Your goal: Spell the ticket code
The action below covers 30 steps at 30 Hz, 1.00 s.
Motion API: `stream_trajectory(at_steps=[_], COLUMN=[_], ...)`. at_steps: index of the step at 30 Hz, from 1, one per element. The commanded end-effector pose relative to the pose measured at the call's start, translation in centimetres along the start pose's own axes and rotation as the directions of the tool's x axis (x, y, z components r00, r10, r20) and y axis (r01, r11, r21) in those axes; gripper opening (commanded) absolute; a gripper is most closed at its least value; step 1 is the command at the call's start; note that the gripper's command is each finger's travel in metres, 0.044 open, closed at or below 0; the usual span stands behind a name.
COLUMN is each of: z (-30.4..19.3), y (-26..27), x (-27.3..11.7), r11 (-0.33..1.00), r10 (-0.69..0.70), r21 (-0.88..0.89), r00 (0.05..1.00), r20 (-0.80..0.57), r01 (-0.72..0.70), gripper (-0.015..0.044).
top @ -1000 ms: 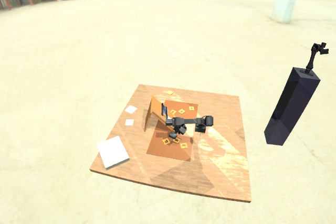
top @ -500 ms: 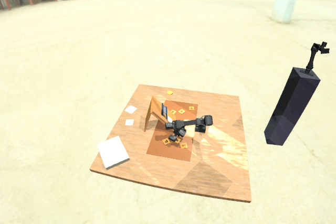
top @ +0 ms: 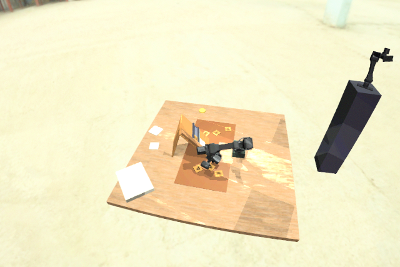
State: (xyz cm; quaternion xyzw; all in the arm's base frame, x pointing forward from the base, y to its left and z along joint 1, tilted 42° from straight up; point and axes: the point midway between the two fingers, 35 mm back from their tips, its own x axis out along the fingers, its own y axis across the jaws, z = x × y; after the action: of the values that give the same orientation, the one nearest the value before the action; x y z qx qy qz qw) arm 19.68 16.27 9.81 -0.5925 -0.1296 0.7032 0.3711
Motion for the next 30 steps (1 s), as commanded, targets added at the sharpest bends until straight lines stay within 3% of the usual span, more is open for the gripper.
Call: stream_trajectory(at_steps=[1,30], z=[0.0,0.1], y=[0.2,0.2], x=[0.6,1.9], r11=[1.000,1.000], r10=[0.006,0.005], r21=[0.006,0.006], r00=[1.000,1.000], r20=[0.003,0.003], r01=[-0.006,-0.005], gripper=[0.0340,0.0340])
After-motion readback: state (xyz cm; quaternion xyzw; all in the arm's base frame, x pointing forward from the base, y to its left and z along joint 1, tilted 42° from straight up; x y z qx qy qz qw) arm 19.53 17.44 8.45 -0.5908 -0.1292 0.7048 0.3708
